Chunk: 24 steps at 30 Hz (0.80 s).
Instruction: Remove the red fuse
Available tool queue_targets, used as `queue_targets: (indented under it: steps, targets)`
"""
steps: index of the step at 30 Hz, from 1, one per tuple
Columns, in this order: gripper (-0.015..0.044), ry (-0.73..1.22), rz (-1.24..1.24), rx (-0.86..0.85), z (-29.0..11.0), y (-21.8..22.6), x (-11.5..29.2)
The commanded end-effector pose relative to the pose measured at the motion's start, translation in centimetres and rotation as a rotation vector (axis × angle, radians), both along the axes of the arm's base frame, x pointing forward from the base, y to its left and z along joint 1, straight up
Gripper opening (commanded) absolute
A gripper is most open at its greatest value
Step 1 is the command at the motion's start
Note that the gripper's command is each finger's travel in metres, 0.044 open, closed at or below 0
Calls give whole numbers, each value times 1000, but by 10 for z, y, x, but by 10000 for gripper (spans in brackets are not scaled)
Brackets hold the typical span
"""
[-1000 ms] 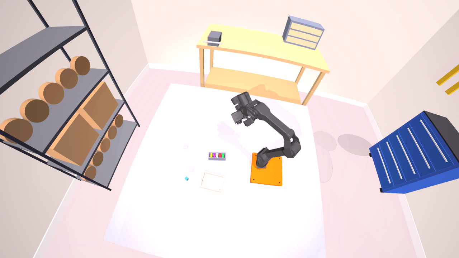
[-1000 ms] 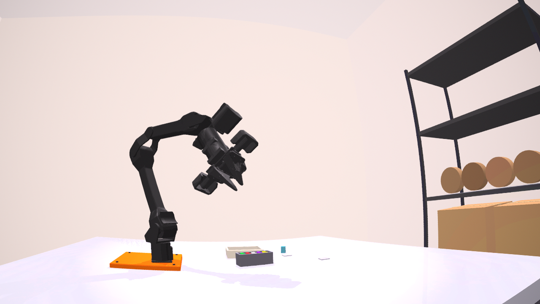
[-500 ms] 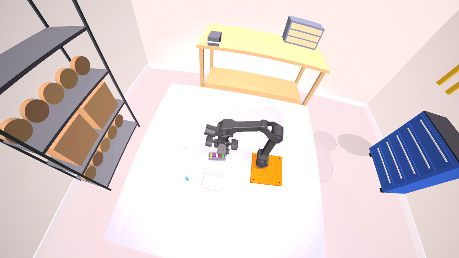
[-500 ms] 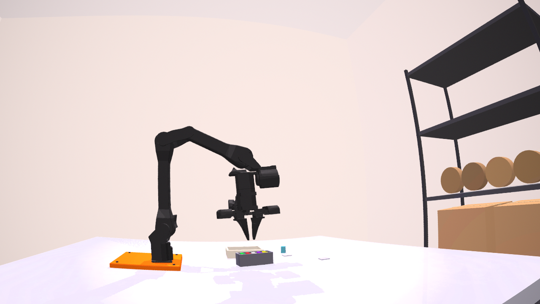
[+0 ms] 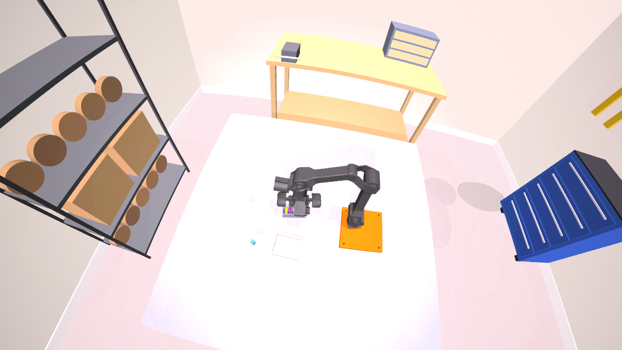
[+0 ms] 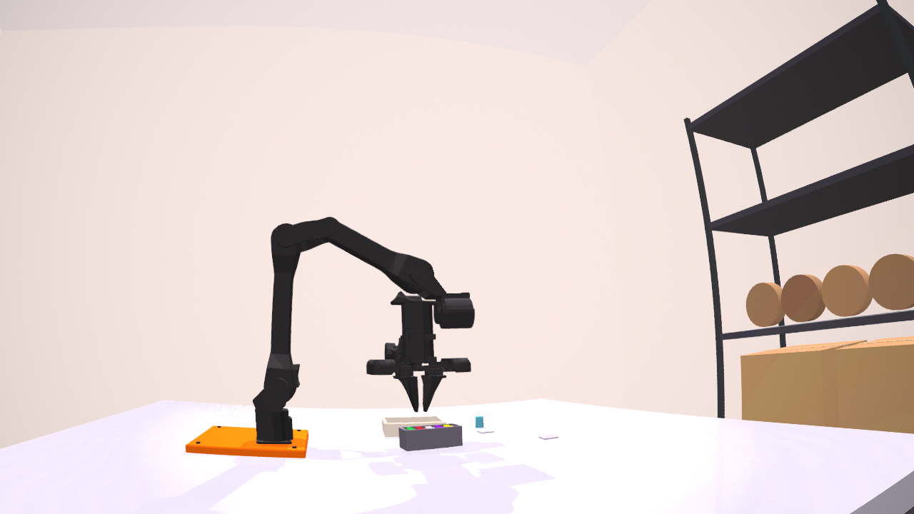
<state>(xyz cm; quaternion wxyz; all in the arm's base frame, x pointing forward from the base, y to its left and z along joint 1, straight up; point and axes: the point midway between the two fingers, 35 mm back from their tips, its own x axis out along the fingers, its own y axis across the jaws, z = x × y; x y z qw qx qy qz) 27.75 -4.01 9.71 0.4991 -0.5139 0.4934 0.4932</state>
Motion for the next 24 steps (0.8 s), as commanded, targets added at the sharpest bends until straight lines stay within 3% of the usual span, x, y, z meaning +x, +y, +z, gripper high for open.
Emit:
queue_targets:
  steps: [1,24]
  targets:
    - [69,4,4,6,-5,1,-1]
    - [69,4,4,6,-27,-3,-1]
